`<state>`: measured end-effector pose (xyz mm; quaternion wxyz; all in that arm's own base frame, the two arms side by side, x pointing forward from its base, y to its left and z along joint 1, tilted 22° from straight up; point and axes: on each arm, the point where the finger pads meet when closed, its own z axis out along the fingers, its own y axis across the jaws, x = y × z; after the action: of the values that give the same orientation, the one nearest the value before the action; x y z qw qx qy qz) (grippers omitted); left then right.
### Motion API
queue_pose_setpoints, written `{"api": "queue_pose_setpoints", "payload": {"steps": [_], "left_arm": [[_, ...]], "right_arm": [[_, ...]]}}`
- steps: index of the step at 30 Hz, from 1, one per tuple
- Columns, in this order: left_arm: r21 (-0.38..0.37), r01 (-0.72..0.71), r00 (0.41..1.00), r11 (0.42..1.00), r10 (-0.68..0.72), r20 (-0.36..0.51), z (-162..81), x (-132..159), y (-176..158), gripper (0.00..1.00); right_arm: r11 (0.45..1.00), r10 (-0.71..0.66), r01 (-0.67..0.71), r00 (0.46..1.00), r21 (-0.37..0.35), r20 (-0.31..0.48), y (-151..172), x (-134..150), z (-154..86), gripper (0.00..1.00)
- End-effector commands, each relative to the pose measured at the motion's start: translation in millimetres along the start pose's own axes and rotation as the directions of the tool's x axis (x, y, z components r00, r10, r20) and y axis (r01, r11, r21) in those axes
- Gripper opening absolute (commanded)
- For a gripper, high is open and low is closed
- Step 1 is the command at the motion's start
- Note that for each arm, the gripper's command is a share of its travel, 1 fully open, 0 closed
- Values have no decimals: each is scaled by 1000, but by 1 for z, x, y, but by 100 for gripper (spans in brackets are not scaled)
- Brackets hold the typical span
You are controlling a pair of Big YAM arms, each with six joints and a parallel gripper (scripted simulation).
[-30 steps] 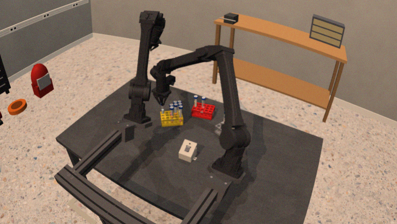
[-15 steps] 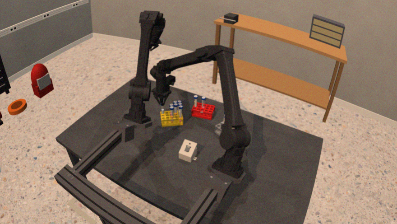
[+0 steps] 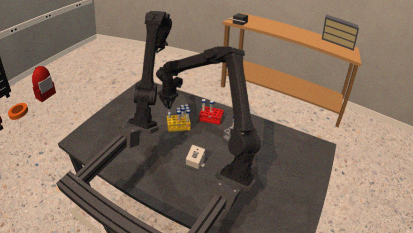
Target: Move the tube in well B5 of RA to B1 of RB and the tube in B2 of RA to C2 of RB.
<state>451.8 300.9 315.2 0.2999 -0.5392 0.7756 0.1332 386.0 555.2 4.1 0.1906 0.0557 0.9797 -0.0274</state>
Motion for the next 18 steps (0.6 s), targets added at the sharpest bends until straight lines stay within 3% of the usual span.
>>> {"api": "queue_pose_setpoints", "payload": {"steps": [1,13,18], "left_arm": [[22,13,999,1000,-13,30,-13,-15,-5,30],[22,13,999,1000,-13,30,-13,-15,-5,30],[22,13,999,1000,-13,30,-13,-15,-5,30]], "right_arm": [[1000,-7,7,1000,-10,2,3,8,-18,0],[1000,-3,3,1000,-19,6,4,6,-31,0],[999,10,-9,1000,-51,19,17,-5,-49,0]]}}
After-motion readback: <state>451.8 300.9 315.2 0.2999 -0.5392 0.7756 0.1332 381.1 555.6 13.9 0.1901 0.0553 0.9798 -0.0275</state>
